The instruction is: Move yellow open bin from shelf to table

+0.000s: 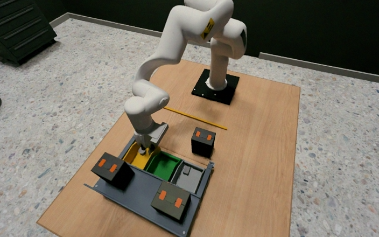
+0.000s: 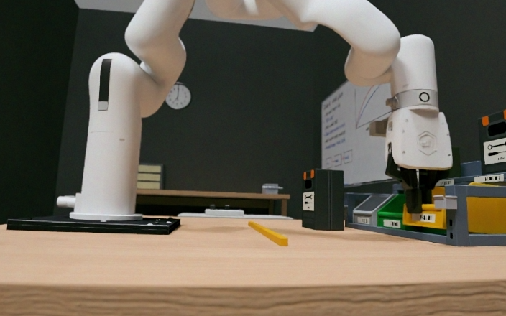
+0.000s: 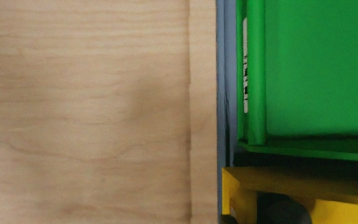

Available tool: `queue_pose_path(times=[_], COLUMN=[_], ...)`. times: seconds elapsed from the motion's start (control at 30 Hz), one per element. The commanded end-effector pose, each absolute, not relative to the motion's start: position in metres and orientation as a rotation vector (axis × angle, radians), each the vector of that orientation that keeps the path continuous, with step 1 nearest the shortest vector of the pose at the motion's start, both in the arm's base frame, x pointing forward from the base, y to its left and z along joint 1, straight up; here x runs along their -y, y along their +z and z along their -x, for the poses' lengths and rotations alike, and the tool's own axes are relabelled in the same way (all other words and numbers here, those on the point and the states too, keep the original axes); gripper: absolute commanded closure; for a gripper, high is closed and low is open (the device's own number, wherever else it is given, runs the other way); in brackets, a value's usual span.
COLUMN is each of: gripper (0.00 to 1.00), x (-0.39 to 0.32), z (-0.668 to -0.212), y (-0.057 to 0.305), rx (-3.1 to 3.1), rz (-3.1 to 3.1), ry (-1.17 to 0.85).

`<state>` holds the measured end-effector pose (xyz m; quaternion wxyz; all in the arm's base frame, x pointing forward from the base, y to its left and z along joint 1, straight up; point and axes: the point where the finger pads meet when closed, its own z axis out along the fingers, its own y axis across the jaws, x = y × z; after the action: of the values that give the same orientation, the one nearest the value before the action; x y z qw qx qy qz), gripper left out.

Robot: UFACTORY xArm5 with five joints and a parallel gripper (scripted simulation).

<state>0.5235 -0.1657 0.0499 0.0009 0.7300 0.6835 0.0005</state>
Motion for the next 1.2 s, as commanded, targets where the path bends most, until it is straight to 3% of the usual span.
queue_pose_path(times=[0.0, 1.17], gripper=[1.00, 1.00], x=[0.166, 0.162], z=[-0.517, -0.462], y=[0.052, 0.051], rx=[-2.144, -2.144], rz=[-2.290, -2.290], ry=[0.011, 0.010])
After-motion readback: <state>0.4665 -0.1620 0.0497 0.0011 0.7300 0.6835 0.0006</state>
